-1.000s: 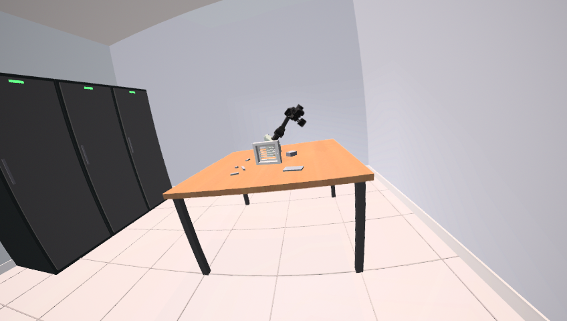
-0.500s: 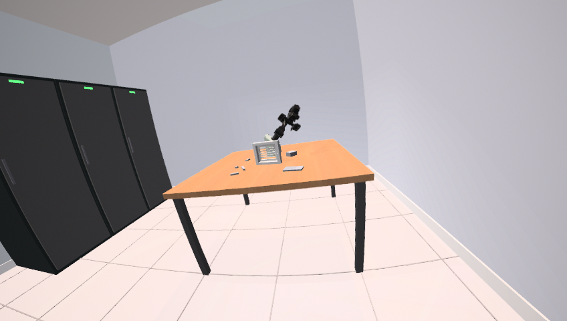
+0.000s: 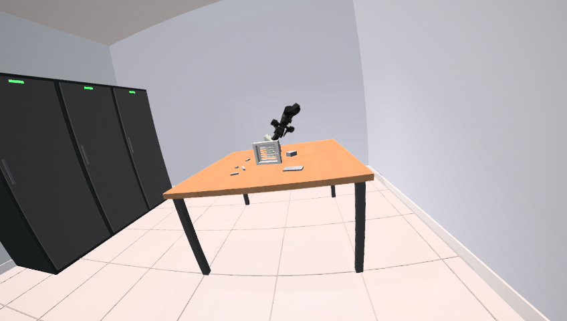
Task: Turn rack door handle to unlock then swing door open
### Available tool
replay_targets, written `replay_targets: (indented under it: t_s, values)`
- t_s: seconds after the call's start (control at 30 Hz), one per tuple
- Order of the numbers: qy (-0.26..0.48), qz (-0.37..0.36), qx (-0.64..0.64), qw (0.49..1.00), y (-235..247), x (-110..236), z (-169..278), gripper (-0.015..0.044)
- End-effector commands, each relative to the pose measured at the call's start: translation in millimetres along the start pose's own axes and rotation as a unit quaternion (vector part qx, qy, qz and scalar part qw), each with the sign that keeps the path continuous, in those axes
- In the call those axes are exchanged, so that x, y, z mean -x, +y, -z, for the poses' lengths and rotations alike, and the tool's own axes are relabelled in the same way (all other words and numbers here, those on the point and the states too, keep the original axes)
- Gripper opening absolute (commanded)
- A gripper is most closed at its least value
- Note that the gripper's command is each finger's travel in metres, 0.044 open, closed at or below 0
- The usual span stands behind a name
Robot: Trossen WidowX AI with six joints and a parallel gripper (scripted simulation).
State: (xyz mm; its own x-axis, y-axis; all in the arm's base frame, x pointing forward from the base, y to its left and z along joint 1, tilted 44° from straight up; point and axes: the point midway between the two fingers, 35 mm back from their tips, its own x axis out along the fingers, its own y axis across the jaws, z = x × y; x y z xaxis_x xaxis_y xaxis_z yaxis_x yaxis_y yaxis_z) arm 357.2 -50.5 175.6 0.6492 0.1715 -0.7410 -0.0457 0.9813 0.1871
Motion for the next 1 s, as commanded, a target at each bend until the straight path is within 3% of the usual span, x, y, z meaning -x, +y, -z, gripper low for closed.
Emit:
replay_targets:
  t_s: [0.0,0.53,0.97]
  values:
    - [0.049,-0.022,-0.026,0.998,-8,-7,11,0.0288]
    - [0.21,-0.116,-0.166,0.956,-30,-18,53,0.0288]
    - [0.289,-0.192,-0.288,0.893,-41,-15,69,0.0288]
